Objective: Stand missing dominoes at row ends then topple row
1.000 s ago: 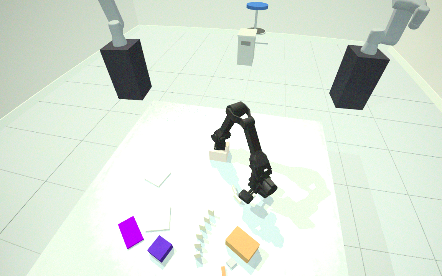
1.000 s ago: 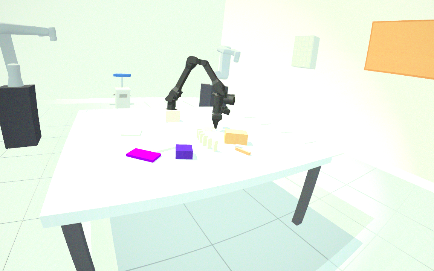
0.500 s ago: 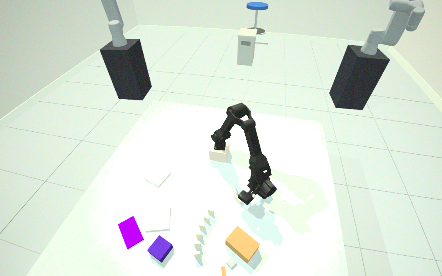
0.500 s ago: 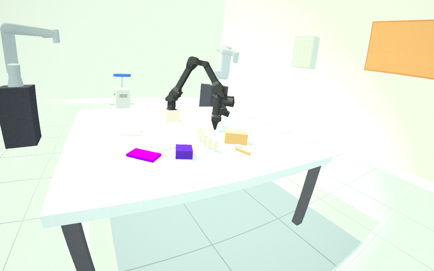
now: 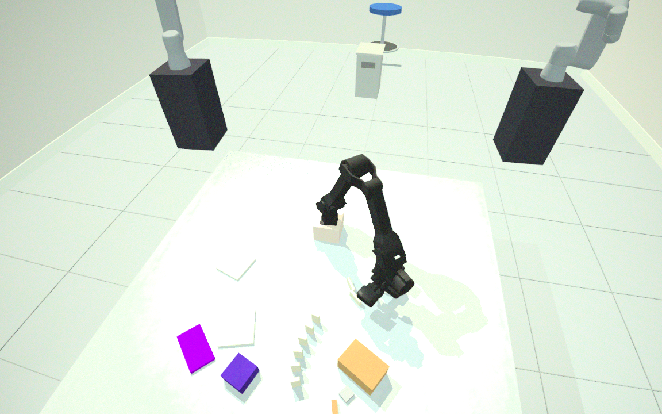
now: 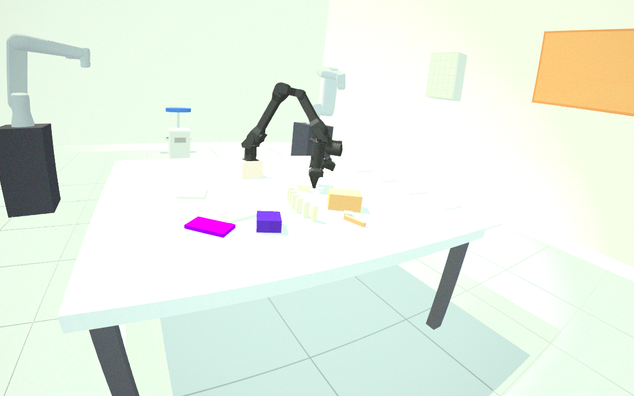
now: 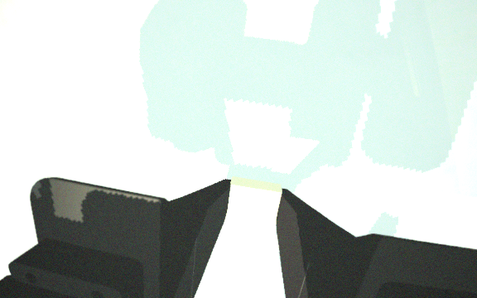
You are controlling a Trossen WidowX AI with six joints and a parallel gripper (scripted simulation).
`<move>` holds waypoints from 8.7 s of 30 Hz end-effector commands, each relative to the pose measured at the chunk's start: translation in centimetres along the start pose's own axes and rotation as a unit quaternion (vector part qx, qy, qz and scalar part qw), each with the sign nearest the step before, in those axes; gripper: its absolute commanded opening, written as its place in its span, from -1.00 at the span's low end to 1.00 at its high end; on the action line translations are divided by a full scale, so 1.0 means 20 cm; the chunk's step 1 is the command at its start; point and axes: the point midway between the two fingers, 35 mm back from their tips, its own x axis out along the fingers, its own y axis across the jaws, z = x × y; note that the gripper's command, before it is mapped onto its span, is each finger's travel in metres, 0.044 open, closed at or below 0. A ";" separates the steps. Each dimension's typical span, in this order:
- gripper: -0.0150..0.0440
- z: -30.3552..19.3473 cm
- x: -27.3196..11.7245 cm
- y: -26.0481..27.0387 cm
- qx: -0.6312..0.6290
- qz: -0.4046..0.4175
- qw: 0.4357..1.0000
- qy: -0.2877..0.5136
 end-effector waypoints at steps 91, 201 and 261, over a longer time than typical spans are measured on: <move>-0.13 0.03 -0.56 0.06 0.524 -0.386 0.664 -0.368; 1.00 0.06 -0.35 -0.01 0.598 -0.149 0.784 -0.079; -0.13 0.07 -0.13 0.02 0.604 0.001 0.797 -0.001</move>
